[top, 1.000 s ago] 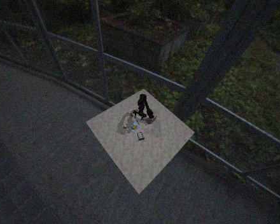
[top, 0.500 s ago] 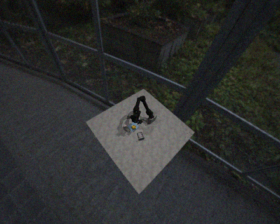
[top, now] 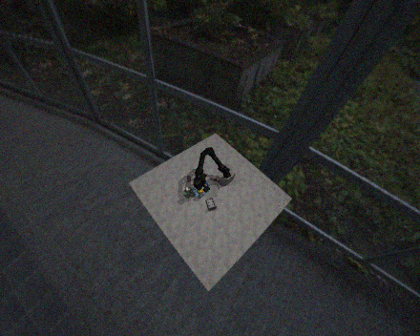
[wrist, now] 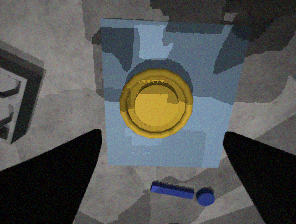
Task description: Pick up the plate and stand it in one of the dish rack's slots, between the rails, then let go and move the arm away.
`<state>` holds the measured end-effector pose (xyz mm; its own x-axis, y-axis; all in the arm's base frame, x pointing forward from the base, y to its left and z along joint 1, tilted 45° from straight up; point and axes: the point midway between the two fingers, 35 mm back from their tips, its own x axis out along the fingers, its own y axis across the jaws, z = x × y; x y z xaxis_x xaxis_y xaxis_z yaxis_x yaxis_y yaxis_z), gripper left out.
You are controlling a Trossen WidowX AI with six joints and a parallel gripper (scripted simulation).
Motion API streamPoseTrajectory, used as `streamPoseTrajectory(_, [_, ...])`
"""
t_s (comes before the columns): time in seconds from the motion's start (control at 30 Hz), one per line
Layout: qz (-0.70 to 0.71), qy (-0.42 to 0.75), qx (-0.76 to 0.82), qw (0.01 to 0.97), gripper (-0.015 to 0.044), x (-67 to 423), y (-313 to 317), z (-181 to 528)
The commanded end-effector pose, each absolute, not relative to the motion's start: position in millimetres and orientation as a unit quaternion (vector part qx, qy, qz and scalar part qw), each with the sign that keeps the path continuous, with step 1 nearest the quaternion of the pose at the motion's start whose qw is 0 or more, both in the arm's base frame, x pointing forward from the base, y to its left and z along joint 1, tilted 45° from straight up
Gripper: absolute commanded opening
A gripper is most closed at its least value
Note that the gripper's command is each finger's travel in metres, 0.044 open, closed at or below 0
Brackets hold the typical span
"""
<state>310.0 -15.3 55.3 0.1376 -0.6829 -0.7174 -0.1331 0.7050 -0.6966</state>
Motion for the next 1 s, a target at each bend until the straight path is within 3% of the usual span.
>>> streamPoseTrajectory(0.0, [-0.21, 0.624, -0.323, 0.68, 0.04, 310, -18, 52])
streamPoseTrajectory(0.97, [-0.21, 0.624, -0.323, 0.68, 0.04, 320, -48, 18])
